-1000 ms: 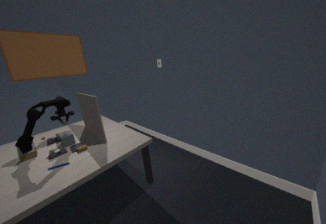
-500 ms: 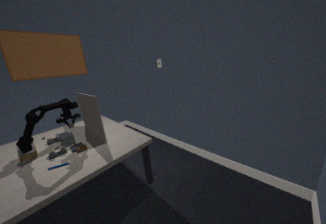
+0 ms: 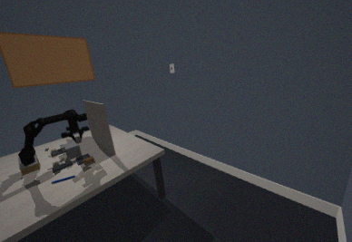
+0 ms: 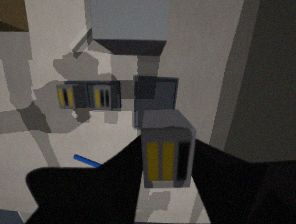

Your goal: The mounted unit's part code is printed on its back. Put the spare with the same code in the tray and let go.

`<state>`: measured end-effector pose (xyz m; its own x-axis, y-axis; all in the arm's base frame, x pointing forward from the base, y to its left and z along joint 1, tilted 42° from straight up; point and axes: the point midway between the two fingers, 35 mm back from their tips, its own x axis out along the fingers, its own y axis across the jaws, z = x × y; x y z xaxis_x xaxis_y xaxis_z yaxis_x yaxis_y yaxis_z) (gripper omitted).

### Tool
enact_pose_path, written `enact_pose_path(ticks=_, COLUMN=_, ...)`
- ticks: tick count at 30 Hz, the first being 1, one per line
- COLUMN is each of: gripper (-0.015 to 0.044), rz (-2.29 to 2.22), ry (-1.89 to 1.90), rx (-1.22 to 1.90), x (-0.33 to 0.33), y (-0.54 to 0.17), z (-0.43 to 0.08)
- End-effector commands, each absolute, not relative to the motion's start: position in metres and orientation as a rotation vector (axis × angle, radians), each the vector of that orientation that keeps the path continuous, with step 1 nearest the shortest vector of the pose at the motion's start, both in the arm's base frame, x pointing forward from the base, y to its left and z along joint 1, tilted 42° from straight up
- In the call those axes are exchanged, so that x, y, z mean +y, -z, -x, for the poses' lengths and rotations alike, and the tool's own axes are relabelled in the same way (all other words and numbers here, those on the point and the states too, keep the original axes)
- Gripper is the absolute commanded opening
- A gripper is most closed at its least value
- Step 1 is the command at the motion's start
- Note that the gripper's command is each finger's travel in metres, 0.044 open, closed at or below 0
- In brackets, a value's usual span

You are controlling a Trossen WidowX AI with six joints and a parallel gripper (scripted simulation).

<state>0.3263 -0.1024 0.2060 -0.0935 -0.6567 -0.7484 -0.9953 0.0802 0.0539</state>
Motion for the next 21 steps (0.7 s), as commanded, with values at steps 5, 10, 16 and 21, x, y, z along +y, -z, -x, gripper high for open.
enact_pose_path(ticks=5, gripper=0.0, rz=1.649, ry=-0.802, rx=1.809, x=-0.106, y=-0.208, z=-0.326)
enact_pose_path(ticks=10, gripper=0.0, rz=1.649, ry=-0.802, rx=1.808, x=-0.108, y=-0.205, z=-0.326)
enact_pose_path(ticks=16, gripper=0.0, rz=1.648, ry=-0.802, rx=1.808, x=-0.111, y=-0.202, z=-0.327)
enact_pose_path(ticks=21, gripper=0.0, rz=1.647, ry=-0.802, rx=1.807, x=-0.114, y=-0.199, z=-0.328)
